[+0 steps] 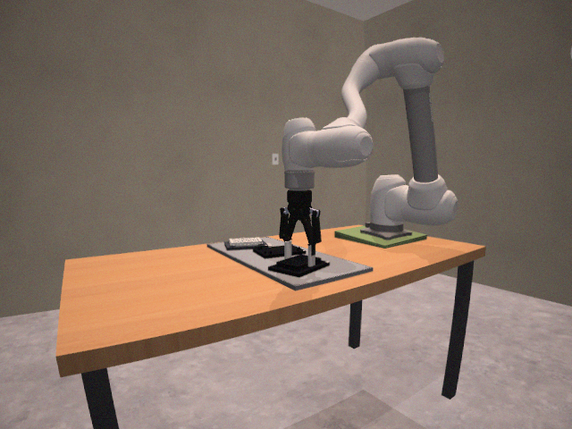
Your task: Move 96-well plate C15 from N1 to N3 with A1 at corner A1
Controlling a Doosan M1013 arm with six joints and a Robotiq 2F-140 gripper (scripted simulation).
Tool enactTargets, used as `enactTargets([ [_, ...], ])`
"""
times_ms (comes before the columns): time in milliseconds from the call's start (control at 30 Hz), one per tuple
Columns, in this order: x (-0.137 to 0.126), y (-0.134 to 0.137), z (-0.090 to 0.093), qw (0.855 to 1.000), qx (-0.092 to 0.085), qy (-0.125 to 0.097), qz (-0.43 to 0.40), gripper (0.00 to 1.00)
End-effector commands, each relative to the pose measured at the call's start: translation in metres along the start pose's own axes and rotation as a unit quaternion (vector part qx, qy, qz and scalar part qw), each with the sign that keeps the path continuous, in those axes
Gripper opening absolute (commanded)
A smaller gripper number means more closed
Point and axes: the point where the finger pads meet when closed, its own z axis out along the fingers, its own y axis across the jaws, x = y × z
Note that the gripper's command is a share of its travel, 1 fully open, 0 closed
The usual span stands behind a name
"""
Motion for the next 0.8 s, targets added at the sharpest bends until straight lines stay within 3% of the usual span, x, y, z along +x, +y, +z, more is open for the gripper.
enactTargets([
  [0,0.0,0.0,-0.001,1.0,0.0,0.0,0.0,0.0],
  [333,0.0,0.0,-0.011,1.0,0.0,0.0,0.0,0.0],
  [767,0.0,0.0,-0.04,1.0,0.0,0.0,0.0,0.0],
])
